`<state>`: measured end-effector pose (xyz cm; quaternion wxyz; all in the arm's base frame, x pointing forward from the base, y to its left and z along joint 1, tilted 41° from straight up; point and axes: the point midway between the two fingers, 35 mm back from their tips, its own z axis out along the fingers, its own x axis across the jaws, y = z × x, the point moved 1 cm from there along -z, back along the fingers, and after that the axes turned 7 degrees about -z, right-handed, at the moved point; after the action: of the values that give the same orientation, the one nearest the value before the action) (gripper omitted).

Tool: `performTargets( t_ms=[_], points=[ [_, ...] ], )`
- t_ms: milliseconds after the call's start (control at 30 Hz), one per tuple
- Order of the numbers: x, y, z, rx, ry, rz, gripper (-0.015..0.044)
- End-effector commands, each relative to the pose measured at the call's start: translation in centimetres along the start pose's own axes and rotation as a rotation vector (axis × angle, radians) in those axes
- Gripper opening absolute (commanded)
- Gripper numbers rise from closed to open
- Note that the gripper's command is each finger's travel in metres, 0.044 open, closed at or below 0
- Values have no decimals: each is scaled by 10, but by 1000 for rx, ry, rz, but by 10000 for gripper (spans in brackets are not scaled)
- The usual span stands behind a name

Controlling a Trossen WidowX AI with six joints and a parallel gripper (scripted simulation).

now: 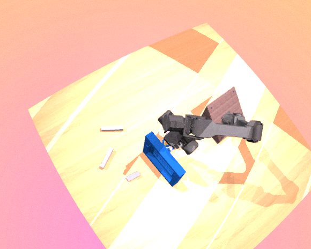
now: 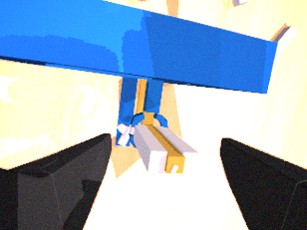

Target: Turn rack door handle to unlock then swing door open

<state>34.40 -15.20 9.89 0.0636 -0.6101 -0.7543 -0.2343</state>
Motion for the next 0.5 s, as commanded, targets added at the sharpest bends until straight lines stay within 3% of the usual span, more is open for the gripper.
performTargets(
  t_ms=[0,467],
  points=[
    [-8,-7,2,20,82,33,294],
    [-24,-27,5,52,292,131,294]
  ],
)
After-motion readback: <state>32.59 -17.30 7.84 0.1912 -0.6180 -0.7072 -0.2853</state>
